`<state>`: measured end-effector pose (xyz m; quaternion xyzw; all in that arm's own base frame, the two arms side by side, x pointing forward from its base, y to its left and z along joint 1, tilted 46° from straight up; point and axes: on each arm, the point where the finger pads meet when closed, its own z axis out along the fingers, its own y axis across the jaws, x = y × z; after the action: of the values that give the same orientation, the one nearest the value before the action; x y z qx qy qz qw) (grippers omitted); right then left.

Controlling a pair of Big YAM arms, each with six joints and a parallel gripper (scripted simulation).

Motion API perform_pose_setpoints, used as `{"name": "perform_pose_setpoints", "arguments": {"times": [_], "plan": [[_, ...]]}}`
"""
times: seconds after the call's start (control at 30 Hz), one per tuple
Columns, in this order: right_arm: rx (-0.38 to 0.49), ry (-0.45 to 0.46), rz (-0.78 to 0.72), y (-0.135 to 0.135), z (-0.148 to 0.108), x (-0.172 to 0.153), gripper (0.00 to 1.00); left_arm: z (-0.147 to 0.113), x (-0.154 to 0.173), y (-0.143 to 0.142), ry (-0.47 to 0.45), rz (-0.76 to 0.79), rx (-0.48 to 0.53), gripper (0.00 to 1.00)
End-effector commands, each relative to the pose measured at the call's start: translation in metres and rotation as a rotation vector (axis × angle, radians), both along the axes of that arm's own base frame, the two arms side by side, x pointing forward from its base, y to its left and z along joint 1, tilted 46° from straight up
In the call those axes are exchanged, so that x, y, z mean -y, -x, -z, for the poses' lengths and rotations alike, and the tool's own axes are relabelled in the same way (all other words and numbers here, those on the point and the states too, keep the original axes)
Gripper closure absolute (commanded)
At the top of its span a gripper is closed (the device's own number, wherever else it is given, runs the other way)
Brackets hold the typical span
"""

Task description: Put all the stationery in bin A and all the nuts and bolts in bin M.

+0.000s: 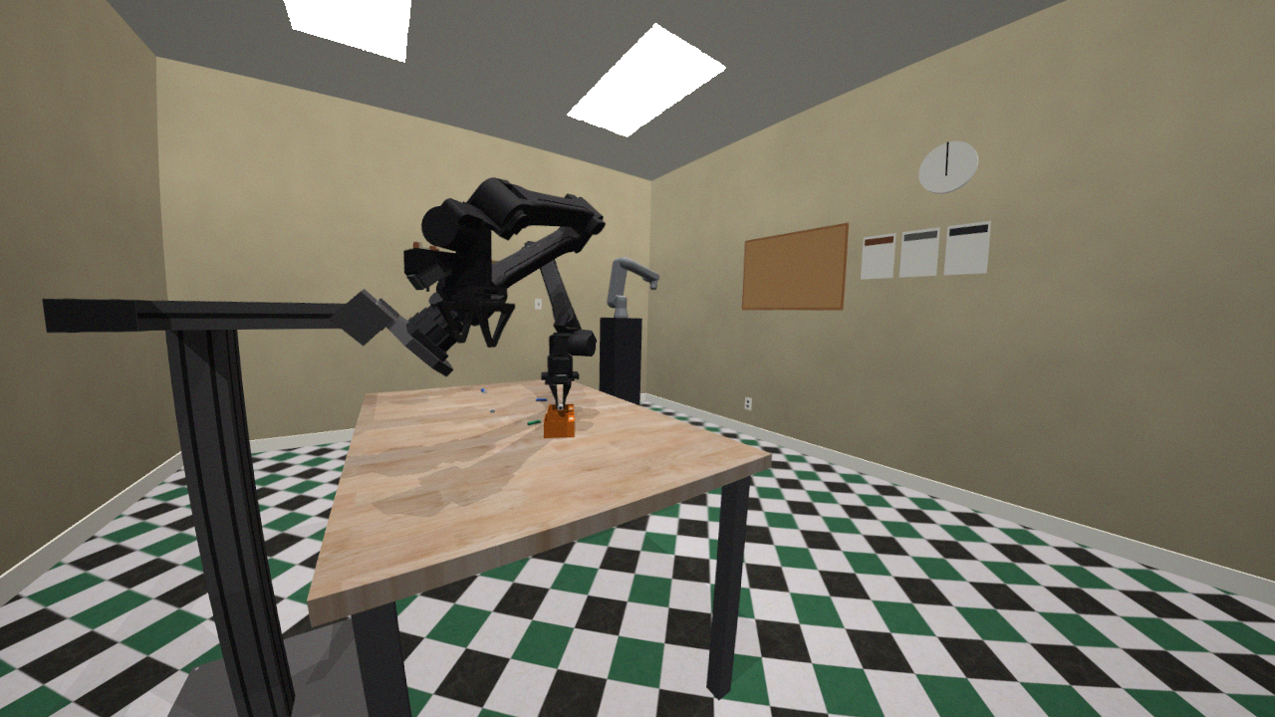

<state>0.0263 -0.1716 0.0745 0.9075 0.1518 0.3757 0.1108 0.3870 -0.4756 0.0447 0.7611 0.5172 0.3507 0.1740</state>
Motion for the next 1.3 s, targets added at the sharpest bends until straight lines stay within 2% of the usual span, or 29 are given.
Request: {"name": "perform_pose_setpoints", "arguments": {"times": [0.0,0.07,0.23,0.27,0.33,0.47,0.53,0.87,0.93,1.27], "plan": [[-0.007,0.006,0.023,0.010,-0.008,0.012,0.00,0.018,0.003,0.013,-0.054,0.055,-0.015,0.90],[-0.007,0.006,0.023,0.010,-0.008,0.012,0.00,0.019,-0.012,-0.002,-0.054,0.020,-0.016,0.90],[-0.007,0.006,0.023,0.010,-0.008,0.012,0.00,0.019,-0.012,-0.003,-0.052,0.020,-0.014,0.90],[-0.007,0.006,0.023,0.010,-0.008,0.012,0.00,0.007,0.011,0.004,-0.026,0.048,0.001,0.90],[-0.007,0.006,0.023,0.010,-0.008,0.012,0.00,0.007,0.014,0.006,-0.027,0.052,0.000,0.90],[-0.007,0.006,0.023,0.010,-0.008,0.012,0.00,0.007,0.009,0.000,-0.028,0.036,-0.002,0.90],[-0.007,0.006,0.023,0.010,-0.008,0.012,0.00,0.020,-0.002,0.008,-0.050,0.038,-0.015,0.90],[-0.007,0.006,0.023,0.010,-0.008,0.012,0.00,0.013,0.007,0.006,-0.031,0.039,-0.004,0.90],[-0.007,0.006,0.023,0.010,-0.008,0.012,0.00,0.015,-0.002,-0.010,-0.032,0.021,-0.005,0.90],[-0.007,0.006,0.023,0.010,-0.008,0.012,0.00,0.027,-0.002,-0.025,-0.026,0.021,-0.002,0.90]]}}
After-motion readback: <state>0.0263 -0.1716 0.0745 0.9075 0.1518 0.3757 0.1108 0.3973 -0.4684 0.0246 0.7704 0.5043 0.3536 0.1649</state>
